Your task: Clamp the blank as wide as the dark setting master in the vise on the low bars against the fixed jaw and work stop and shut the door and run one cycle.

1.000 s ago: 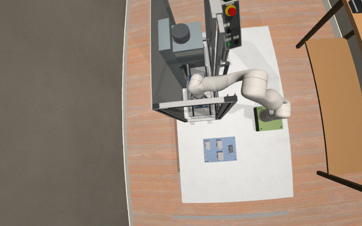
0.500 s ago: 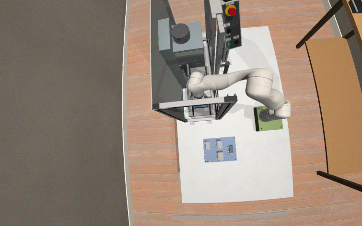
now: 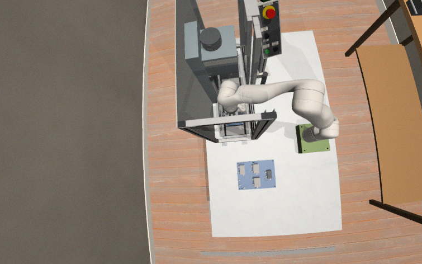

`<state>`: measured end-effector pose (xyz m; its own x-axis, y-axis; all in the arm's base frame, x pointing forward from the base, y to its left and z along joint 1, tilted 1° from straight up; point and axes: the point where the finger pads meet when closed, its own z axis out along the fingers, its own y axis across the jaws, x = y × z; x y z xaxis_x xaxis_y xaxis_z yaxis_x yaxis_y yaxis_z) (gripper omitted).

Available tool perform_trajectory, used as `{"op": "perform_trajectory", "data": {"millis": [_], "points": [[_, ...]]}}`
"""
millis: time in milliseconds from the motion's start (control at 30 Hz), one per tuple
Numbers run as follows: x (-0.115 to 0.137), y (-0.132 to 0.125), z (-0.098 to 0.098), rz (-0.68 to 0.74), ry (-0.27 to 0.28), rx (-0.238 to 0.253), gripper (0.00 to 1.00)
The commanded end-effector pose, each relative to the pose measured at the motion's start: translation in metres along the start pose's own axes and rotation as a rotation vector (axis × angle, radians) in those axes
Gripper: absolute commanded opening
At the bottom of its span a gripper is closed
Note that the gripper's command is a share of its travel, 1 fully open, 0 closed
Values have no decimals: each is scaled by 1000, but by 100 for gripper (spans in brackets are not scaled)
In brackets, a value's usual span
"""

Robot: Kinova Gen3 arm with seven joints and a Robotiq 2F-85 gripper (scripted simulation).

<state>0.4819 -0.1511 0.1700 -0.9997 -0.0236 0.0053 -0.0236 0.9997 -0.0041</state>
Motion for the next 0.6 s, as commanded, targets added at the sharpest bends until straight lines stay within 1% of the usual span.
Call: {"op": "perform_trajectory", "data": {"millis": [0, 133, 533, 567], "points": [[0, -1, -6, 1, -2, 2, 100], [0, -3, -24, 5, -1, 7, 100], [0, -3, -24, 5, -1, 7, 100], [9, -1, -22, 1, -2, 1, 100]]}}
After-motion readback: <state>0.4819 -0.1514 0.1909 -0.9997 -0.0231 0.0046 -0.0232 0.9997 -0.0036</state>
